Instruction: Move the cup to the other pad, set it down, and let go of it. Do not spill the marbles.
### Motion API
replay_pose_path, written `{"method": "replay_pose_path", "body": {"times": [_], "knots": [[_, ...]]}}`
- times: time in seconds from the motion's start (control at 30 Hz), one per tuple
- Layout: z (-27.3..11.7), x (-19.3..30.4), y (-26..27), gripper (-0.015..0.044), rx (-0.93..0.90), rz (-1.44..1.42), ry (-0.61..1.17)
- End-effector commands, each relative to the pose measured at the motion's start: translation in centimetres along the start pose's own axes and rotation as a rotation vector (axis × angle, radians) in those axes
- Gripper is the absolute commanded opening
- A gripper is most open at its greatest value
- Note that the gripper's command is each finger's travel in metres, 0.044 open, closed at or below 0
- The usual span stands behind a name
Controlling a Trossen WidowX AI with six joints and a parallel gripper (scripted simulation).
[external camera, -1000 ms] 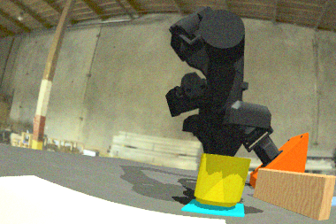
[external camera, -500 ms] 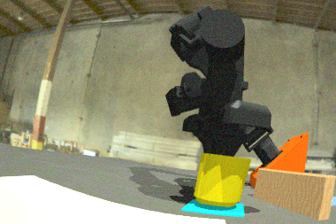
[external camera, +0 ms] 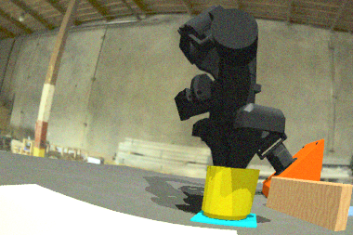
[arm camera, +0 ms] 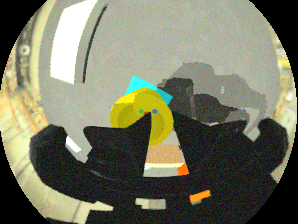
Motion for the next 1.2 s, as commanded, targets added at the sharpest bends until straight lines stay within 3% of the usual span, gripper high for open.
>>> {"method": "replay_pose_path", "body": {"times": [0.0,1.1,1.17], "knots": [[-0.5,-0.1,0.1,0.0146,-0.001,0.004,-0.001],[-4.9,0.2,0.2,0.0146,0.002,-0.001,-0.002],[-4.4,0.2,0.2,0.0199,0.003,-0.005,0.0]]}}
Point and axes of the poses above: the point midway between the two fingers, 35 mm back from their tips, its own z axis out along the fingers, its own y axis across the jaws, x = y × z, the point moved 3 cm from there along -z, back along the fingers, and after that the axes turned 13 degrees about -z, right-handed, at the moved point
